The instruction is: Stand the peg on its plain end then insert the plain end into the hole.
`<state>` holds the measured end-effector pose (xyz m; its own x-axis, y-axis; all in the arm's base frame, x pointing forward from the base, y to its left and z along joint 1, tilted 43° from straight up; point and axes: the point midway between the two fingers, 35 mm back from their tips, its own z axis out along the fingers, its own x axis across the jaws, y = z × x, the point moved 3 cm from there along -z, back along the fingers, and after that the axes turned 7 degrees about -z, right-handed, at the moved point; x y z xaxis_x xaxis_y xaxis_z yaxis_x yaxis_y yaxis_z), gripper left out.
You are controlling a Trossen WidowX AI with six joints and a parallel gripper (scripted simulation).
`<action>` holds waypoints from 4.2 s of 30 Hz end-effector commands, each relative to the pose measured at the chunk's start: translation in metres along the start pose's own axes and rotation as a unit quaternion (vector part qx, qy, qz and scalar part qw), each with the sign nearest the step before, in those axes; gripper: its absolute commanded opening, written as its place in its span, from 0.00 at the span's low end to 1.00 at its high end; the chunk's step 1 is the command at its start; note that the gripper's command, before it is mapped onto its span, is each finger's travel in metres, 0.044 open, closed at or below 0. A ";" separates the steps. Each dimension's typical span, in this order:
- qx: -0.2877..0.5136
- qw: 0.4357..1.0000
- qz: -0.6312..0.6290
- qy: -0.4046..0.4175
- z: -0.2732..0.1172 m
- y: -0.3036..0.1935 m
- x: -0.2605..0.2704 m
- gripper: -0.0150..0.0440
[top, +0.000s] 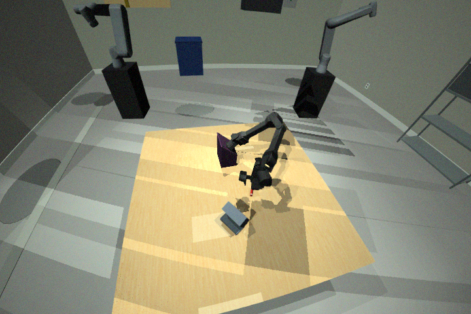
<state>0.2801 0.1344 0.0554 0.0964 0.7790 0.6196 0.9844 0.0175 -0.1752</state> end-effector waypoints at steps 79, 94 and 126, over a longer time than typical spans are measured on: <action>0.008 1.000 0.010 0.023 0.076 0.005 0.003 0.36; -0.027 0.999 0.009 0.016 0.071 0.000 0.003 0.34; -0.164 0.986 0.013 -0.002 0.056 -0.021 0.005 0.34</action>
<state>0.2541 0.1748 0.0181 0.1191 0.7771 0.6180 0.9809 -0.1885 0.0480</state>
